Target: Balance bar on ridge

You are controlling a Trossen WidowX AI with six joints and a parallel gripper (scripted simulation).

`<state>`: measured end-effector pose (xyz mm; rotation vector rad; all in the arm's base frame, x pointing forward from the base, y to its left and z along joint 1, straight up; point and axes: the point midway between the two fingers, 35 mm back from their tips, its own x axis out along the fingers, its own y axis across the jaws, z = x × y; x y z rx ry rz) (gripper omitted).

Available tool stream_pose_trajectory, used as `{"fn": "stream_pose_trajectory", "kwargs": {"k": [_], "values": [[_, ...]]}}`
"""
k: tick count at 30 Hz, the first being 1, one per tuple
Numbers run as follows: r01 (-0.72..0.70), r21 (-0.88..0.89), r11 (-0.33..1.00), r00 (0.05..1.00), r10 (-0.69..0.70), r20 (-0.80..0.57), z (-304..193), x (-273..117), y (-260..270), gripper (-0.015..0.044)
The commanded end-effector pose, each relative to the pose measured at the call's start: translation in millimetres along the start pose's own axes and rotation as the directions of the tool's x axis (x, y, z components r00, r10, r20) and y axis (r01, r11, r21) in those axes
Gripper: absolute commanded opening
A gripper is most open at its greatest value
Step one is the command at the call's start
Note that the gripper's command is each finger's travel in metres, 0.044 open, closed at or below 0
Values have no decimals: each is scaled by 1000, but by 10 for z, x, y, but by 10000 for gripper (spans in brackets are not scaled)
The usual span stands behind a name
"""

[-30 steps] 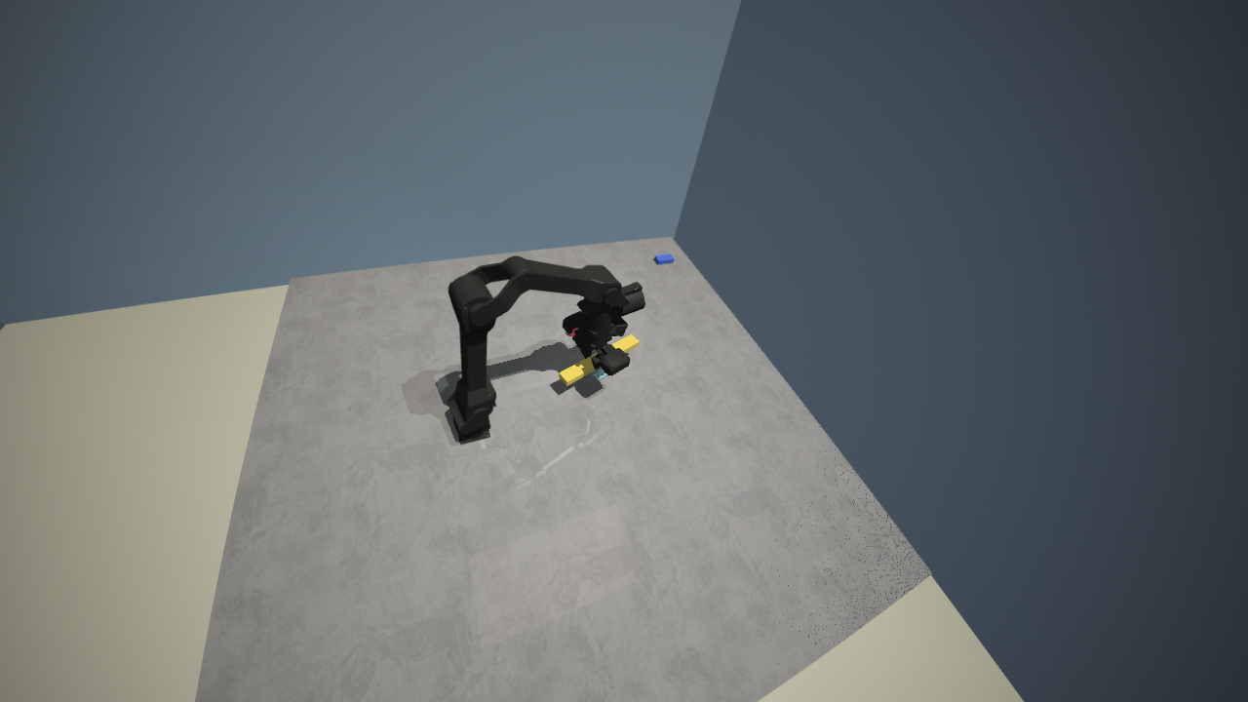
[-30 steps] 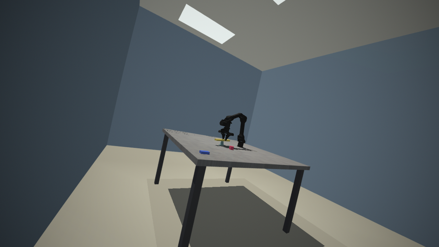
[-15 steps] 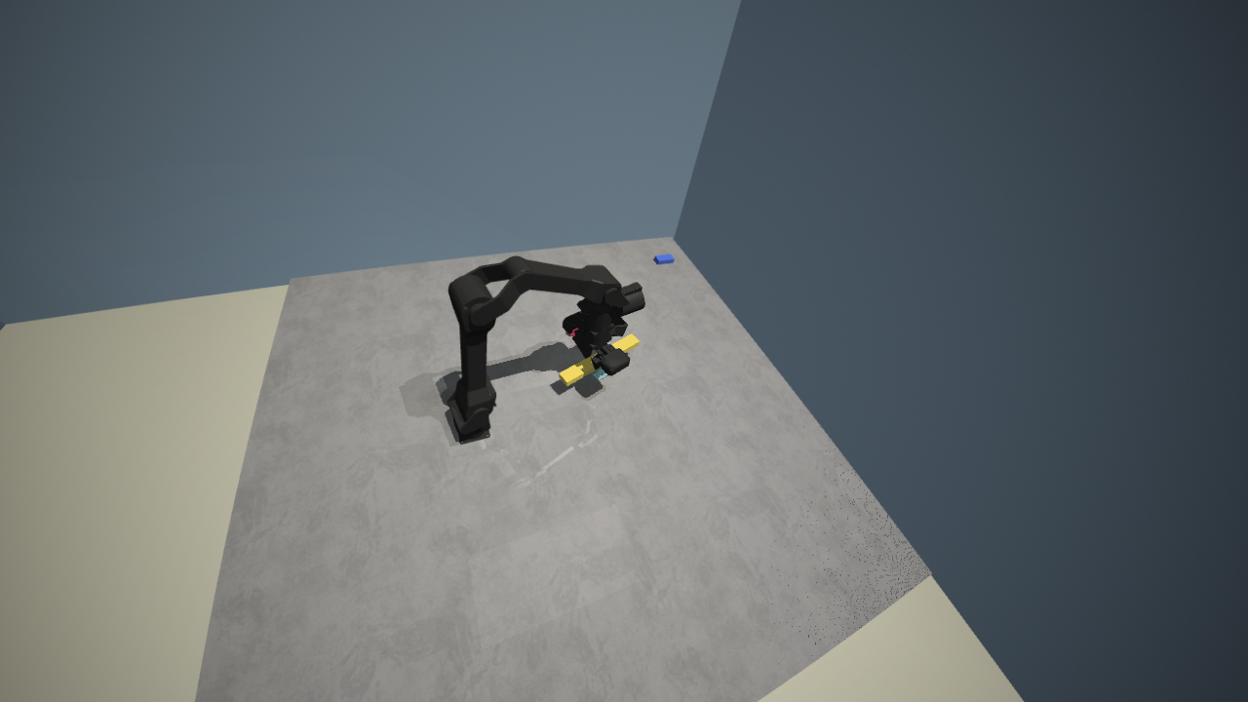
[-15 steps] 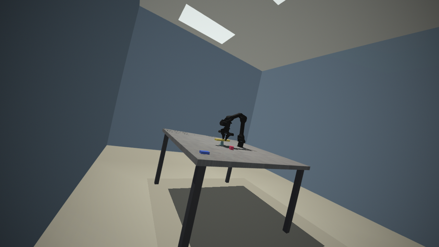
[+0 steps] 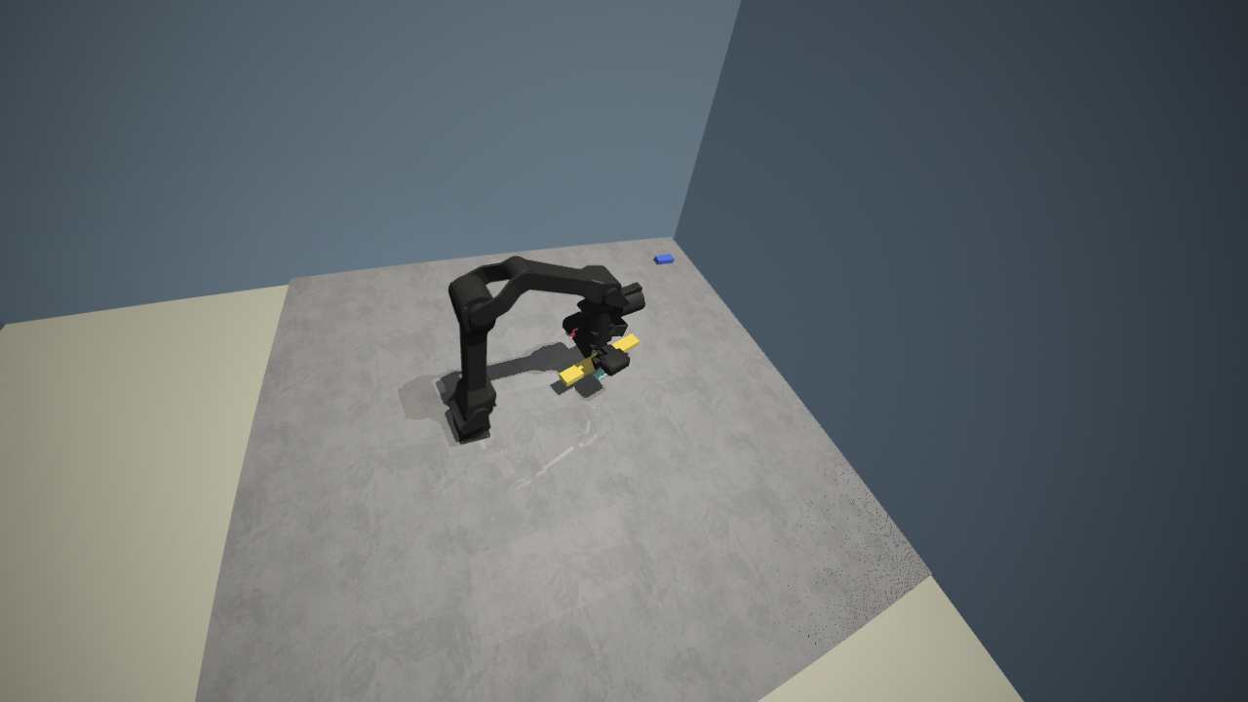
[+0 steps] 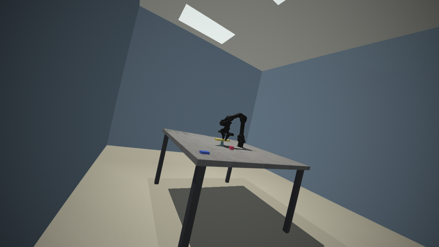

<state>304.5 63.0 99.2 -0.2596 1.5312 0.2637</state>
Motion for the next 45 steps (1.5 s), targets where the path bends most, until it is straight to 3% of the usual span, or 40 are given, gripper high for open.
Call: {"fn": "stream_pose_trajectory", "kwargs": {"k": [1, 21, 28, 45], "values": [[0, 0, 1000, 1000, 0, 0, 0, 0, 0, 0], [0, 0, 1000, 1000, 0, 0, 0, 0, 0, 0], [0, 0, 1000, 1000, 0, 0, 0, 0, 0, 167], [0, 0, 1000, 1000, 0, 0, 0, 0, 0, 168]]}}
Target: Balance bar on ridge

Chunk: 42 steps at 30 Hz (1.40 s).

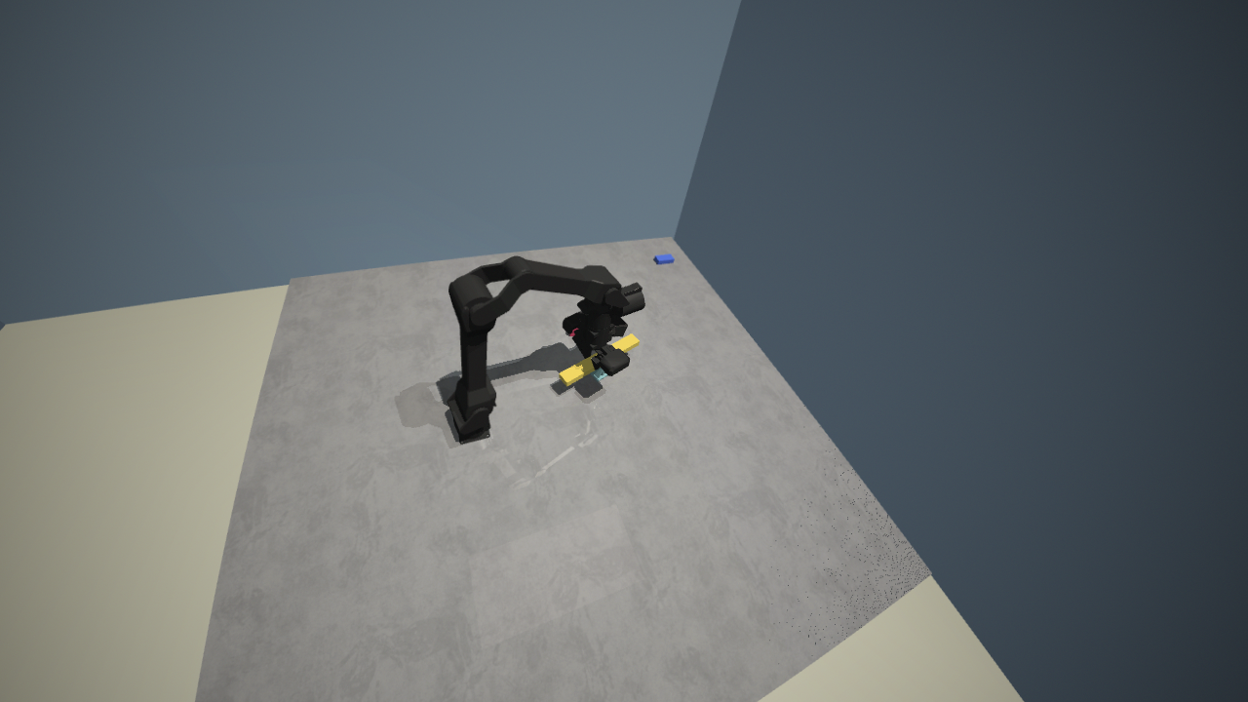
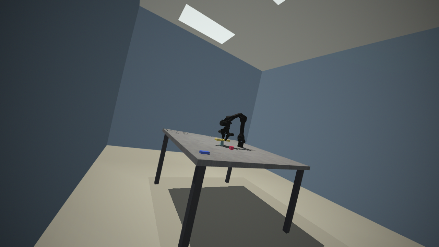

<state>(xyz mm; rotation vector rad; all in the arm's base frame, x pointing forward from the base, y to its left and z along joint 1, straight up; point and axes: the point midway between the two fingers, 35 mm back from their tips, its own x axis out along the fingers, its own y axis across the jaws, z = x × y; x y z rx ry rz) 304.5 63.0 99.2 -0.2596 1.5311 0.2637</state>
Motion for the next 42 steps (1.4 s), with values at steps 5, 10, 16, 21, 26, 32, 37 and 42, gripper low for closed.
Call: {"fn": "stream_pose_trajectory", "kwargs": {"k": [5, 10, 16, 21, 26, 32, 37, 42], "values": [[0, 0, 1000, 1000, 0, 0, 0, 1, 0, 169], [0, 0, 1000, 1000, 0, 0, 0, 1, 0, 170], [0, 0, 1000, 1000, 0, 0, 0, 1, 0, 171], [0, 0, 1000, 1000, 0, 0, 0, 1, 0, 172], [0, 0, 1000, 1000, 0, 0, 0, 1, 0, 173], [0, 0, 1000, 1000, 0, 0, 0, 1, 0, 185], [0, 0, 1000, 1000, 0, 0, 0, 1, 0, 185], [0, 0, 1000, 1000, 0, 0, 0, 1, 0, 290]]}}
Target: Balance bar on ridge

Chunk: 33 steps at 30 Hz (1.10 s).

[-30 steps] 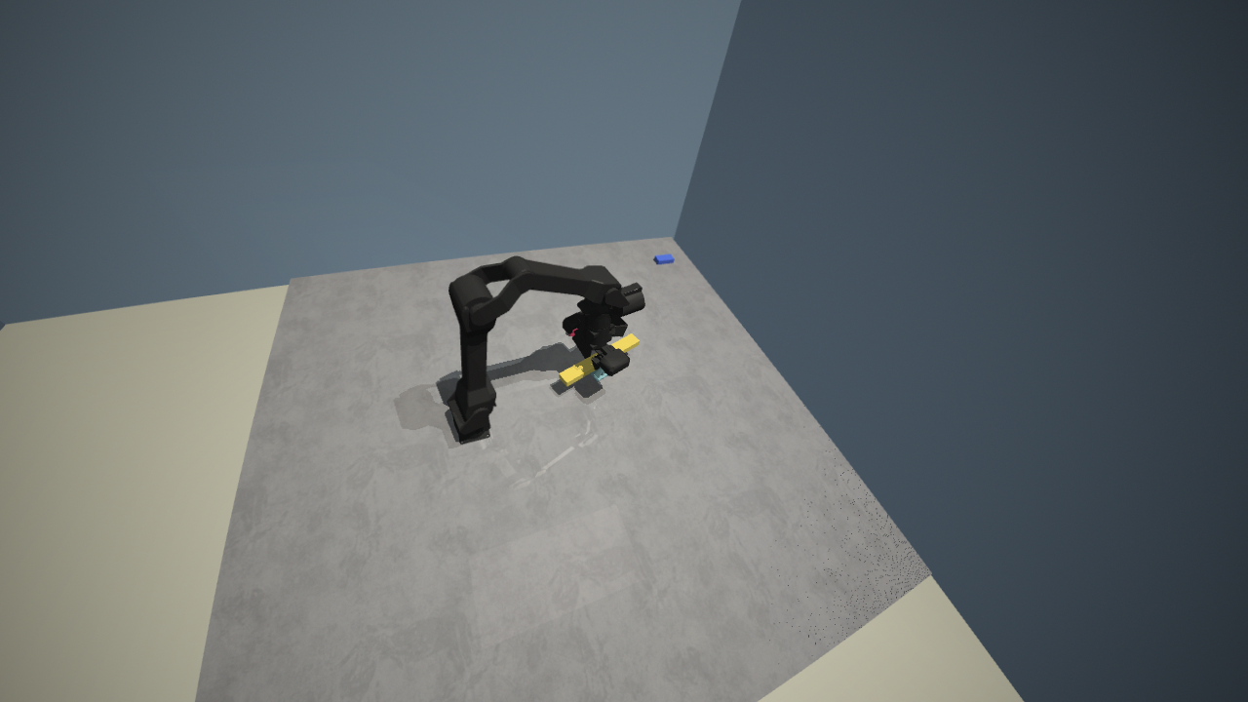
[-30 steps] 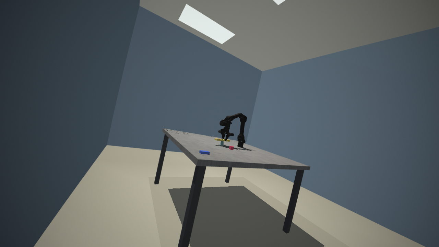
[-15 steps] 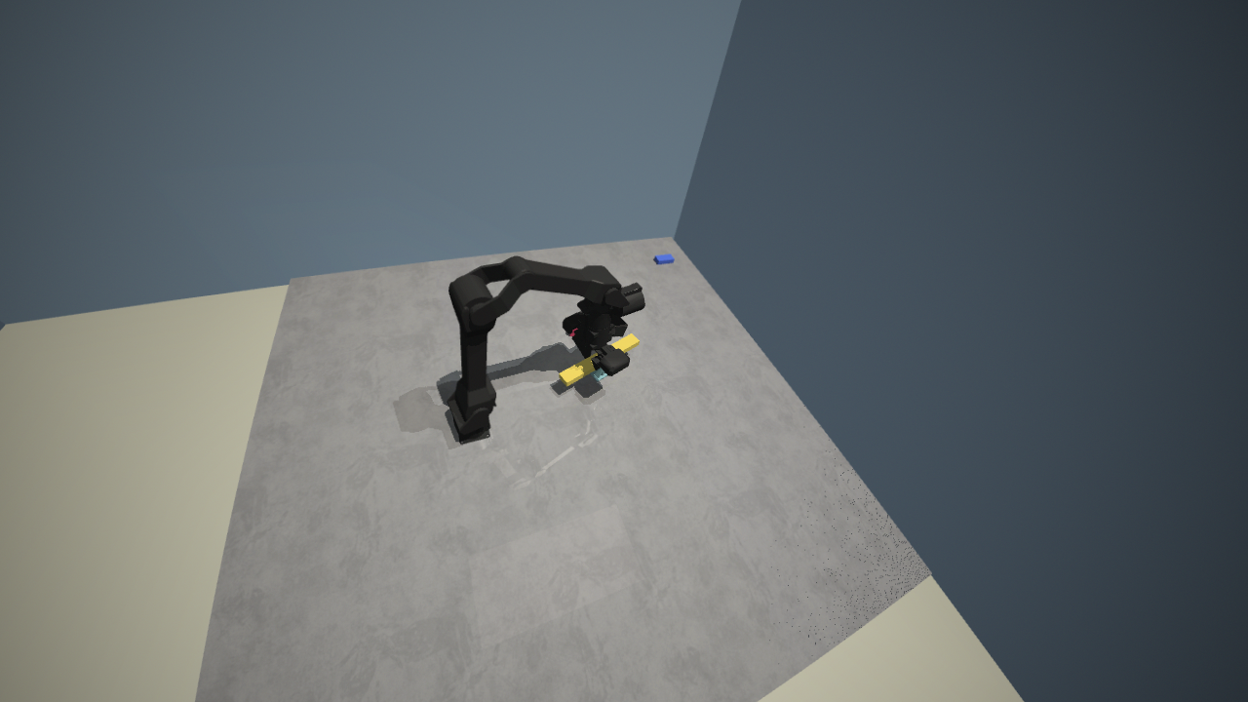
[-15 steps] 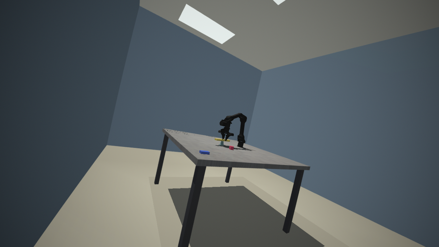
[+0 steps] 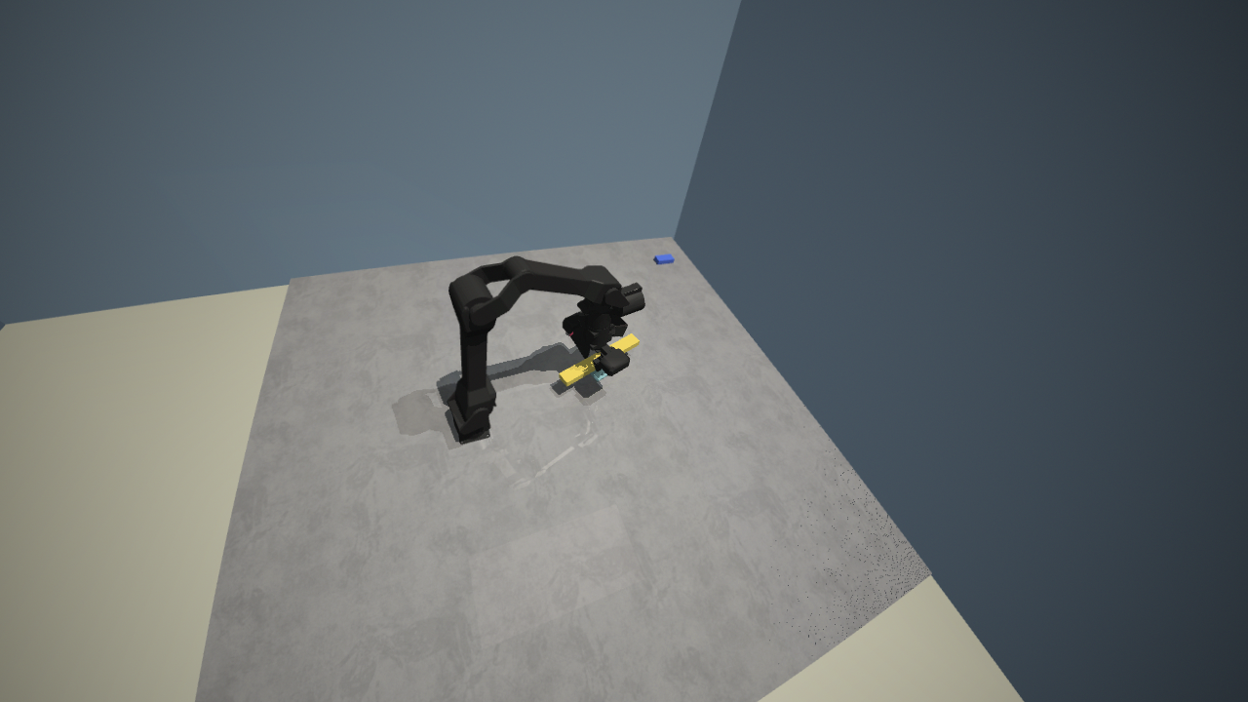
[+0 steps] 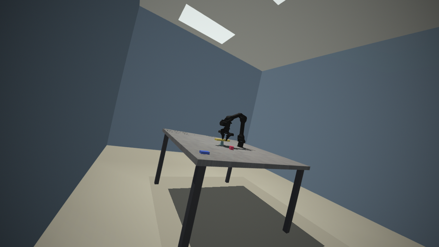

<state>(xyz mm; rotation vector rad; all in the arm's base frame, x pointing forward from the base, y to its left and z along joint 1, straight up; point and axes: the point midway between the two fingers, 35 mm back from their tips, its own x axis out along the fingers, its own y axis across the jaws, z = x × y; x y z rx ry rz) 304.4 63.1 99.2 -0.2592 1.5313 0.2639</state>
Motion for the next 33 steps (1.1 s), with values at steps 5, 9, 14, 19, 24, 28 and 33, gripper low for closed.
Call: {"fn": "stream_pose_trajectory", "kwargs": {"k": [5, 9, 14, 19, 24, 28, 33], "values": [[0, 0, 1000, 1000, 0, 0, 0, 0, 0, 421], [0, 0, 1000, 1000, 0, 0, 4, -20, -1, 440], [0, 0, 1000, 1000, 0, 0, 48, -563, -5, 440], [0, 0, 1000, 1000, 0, 0, -2, -999, 2, 440], [0, 0, 1000, 1000, 0, 0, -2, -999, 2, 440], [0, 0, 1000, 1000, 0, 0, -2, -999, 2, 440], [0, 0, 1000, 1000, 0, 0, -2, -999, 2, 440]]}}
